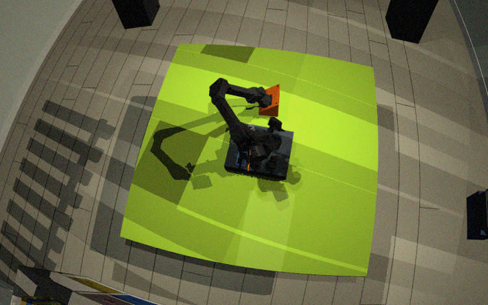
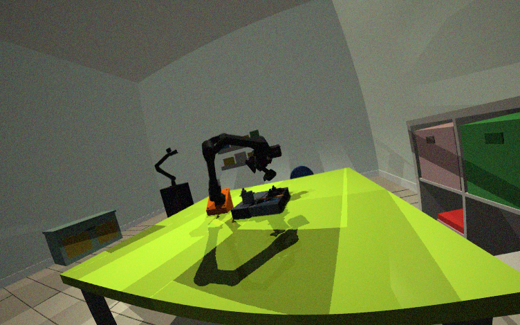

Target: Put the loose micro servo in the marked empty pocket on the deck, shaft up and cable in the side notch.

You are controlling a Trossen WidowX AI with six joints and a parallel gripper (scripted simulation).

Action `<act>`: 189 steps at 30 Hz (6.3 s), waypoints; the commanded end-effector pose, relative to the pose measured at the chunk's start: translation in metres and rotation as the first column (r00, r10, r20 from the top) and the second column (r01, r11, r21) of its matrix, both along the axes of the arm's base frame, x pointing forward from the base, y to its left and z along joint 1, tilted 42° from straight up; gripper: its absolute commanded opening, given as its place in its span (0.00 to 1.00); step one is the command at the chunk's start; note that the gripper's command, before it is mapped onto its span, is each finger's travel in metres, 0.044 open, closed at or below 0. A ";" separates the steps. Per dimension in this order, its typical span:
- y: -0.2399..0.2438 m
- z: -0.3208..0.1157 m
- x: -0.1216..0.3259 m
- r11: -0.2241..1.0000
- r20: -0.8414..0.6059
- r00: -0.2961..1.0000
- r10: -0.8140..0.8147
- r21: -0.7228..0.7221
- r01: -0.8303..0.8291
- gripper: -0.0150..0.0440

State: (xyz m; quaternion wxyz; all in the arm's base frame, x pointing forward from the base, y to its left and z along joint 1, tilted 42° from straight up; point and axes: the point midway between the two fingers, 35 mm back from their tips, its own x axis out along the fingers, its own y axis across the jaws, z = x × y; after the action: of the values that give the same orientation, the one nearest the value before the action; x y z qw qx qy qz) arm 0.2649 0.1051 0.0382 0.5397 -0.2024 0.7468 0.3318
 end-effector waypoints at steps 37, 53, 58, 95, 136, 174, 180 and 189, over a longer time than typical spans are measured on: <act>-0.083 0.076 -0.051 0.518 0.623 0.724 -0.296 -0.532 0.670 1.00; -0.101 0.070 -0.053 0.475 0.684 0.673 -0.283 -0.510 0.717 1.00; -0.106 0.064 -0.053 0.475 0.684 0.673 -0.282 -0.510 0.717 1.00; -0.118 0.051 -0.054 0.475 0.684 0.672 -0.282 -0.510 0.718 0.30; -0.119 0.088 -0.037 0.474 0.685 0.672 -0.282 -0.510 0.718 0.25; -0.130 0.098 0.067 0.408 0.738 0.585 -0.335 -0.447 0.797 0.25; -0.131 0.097 0.067 0.405 0.740 0.582 -0.337 -0.444 0.800 0.25; -0.139 0.088 0.067 0.404 0.741 0.581 -0.337 -0.444 0.800 0.25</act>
State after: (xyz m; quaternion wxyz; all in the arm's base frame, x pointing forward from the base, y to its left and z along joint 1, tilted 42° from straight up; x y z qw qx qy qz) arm 0.3314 -0.0311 0.1289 0.6715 -0.2022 0.6484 -0.2962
